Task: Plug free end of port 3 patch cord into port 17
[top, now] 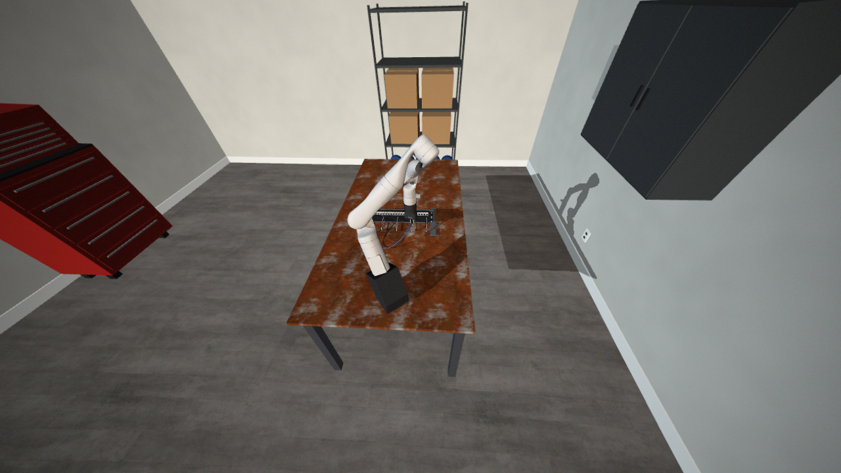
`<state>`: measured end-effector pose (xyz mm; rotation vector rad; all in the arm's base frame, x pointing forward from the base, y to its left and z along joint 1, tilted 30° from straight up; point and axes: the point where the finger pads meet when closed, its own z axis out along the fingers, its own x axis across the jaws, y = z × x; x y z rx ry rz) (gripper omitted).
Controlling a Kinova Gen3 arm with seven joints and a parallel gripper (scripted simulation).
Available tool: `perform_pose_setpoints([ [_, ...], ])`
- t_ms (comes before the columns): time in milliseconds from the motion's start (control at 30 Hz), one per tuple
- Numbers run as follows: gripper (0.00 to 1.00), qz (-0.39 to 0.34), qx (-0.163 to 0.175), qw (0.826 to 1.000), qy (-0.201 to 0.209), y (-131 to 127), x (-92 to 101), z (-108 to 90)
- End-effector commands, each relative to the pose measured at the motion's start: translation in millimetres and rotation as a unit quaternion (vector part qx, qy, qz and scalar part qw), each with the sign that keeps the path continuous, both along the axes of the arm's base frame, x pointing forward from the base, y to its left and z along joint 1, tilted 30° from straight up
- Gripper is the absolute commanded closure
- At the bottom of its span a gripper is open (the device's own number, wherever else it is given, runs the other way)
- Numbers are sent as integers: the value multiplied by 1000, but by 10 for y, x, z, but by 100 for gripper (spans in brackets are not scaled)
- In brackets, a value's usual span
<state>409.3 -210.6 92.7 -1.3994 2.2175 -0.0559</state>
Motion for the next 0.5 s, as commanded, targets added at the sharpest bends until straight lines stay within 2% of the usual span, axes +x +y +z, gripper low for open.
perform_pose_setpoints([
  [0,100,12,-6,1000,-3,34,29,34],
  [467,100,61,-31,998,-16,139,105,145],
])
